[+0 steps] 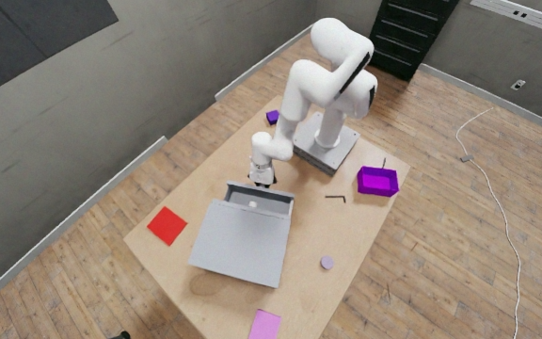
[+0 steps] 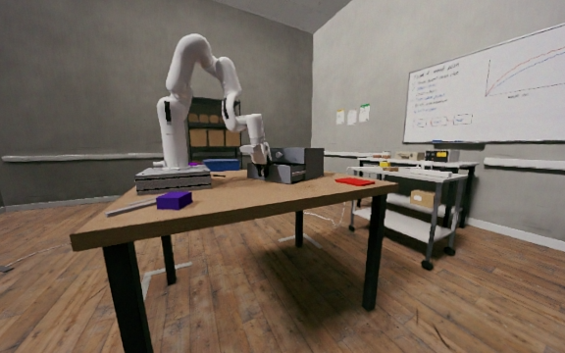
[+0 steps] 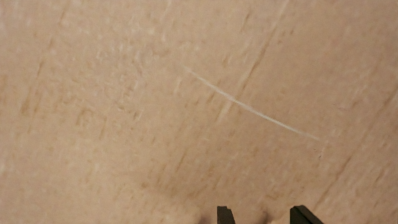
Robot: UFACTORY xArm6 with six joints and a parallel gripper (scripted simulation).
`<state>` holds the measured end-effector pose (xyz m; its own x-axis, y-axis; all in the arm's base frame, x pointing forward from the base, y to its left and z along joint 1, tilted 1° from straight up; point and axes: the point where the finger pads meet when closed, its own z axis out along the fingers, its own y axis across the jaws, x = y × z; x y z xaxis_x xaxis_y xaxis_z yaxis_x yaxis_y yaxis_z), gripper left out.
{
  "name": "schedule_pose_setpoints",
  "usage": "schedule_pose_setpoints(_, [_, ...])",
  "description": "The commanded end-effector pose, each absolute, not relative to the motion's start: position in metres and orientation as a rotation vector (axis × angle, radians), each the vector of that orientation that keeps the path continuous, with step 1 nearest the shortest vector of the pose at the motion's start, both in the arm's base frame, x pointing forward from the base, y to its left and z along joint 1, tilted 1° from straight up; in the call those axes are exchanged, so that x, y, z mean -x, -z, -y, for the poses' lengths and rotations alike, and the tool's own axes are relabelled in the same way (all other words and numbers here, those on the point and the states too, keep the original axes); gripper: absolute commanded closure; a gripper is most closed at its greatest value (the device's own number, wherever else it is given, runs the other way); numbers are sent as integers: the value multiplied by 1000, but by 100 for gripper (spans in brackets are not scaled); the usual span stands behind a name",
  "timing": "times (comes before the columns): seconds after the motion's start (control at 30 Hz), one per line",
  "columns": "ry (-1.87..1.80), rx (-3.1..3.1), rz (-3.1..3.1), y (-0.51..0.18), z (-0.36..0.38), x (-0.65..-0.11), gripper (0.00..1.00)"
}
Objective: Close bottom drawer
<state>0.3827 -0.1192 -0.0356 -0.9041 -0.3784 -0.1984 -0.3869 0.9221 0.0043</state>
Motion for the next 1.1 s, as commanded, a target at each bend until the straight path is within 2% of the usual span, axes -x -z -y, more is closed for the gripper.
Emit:
schedule_pose_setpoints(0.0, [-66,579,-2875,35,119,-384,100])
schedule_pose_setpoints(1.07, [-139,521,-2593,35,119,-384,100])
